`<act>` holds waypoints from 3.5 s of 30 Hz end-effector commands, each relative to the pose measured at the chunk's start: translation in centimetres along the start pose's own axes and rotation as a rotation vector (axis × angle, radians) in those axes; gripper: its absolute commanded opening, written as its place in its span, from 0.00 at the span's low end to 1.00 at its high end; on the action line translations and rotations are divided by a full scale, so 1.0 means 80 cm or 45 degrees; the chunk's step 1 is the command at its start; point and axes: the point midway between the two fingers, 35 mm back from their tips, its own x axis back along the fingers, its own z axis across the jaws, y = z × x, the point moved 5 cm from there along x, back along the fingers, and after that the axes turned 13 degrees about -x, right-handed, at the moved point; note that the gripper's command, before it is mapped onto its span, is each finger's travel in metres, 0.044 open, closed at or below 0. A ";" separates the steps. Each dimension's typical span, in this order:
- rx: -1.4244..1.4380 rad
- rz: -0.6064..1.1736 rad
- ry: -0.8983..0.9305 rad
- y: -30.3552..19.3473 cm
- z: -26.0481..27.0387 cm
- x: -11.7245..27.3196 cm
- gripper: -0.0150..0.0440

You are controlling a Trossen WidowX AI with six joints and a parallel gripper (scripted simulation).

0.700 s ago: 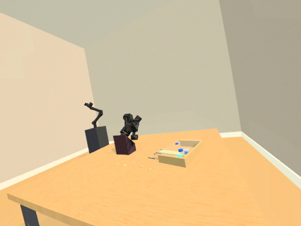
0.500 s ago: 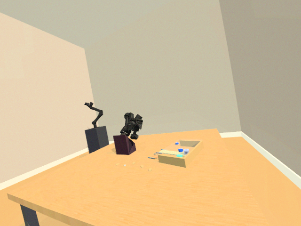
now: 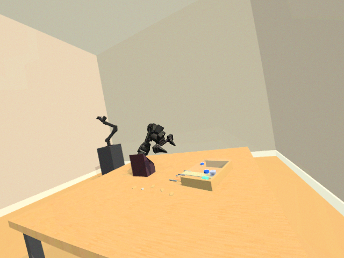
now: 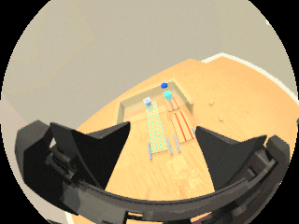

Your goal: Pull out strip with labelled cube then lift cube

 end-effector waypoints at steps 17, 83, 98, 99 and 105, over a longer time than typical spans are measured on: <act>0.640 0.179 0.243 0.020 0.018 -0.014 0.93; 0.490 1.193 -0.544 -0.074 0.027 -0.215 0.25; 0.488 1.196 -0.541 -0.096 0.010 -0.228 0.25; 0.488 1.196 -0.541 -0.097 0.009 -0.229 0.25; 0.488 1.196 -0.541 -0.097 0.009 -0.229 0.25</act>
